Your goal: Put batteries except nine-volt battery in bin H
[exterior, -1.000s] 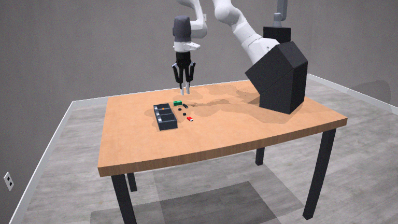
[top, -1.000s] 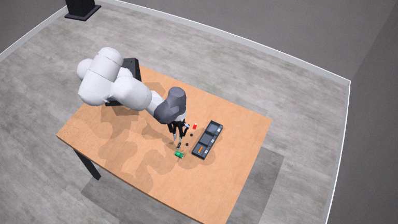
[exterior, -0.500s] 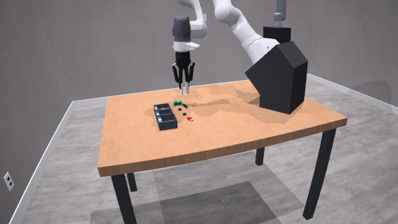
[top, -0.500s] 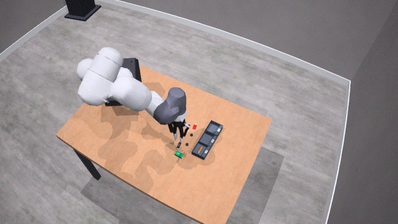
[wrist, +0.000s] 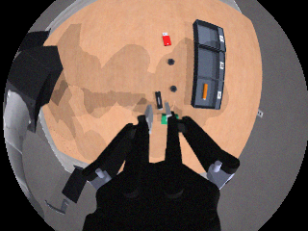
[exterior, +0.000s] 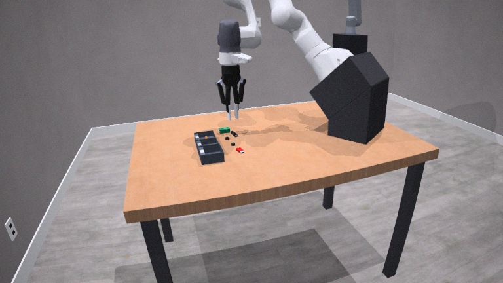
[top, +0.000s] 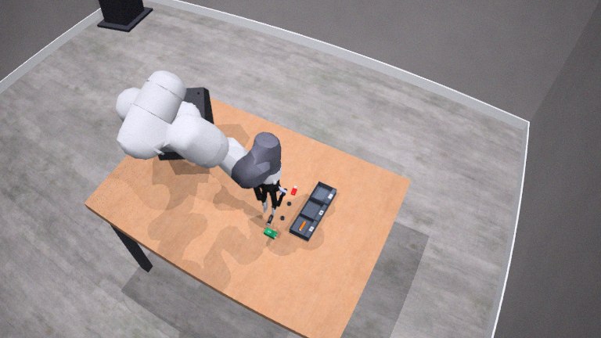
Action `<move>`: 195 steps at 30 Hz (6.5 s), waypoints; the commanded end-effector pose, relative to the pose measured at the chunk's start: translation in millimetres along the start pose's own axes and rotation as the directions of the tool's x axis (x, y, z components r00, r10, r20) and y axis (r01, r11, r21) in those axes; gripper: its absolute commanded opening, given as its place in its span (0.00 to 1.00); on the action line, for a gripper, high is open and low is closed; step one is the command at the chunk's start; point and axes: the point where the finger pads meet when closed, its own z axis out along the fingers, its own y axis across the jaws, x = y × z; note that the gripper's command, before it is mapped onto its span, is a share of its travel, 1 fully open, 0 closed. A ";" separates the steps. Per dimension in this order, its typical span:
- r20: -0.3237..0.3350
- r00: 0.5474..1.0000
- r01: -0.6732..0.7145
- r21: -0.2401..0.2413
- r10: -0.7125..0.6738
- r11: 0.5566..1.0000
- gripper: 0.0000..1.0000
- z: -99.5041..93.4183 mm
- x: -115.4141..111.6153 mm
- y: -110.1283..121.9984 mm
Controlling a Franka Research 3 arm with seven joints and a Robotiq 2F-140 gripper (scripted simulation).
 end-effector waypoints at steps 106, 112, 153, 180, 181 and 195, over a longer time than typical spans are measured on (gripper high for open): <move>-0.003 1.000 0.002 0.000 -0.002 1.000 0.05 60.4 -2.4 -0.1; -0.003 1.000 0.002 0.000 -0.002 1.000 0.05 40.4 -2.5 -0.1; -0.003 1.000 0.002 0.000 -0.002 1.000 0.05 13.7 -2.5 -0.1; -0.003 1.000 0.002 0.000 -0.002 1.000 0.05 13.7 -2.5 -0.1; -0.003 1.000 0.002 0.000 -0.002 1.000 0.05 13.7 -2.5 -0.1; -0.003 1.000 0.002 0.000 -0.002 1.000 0.05 13.7 -2.5 -0.1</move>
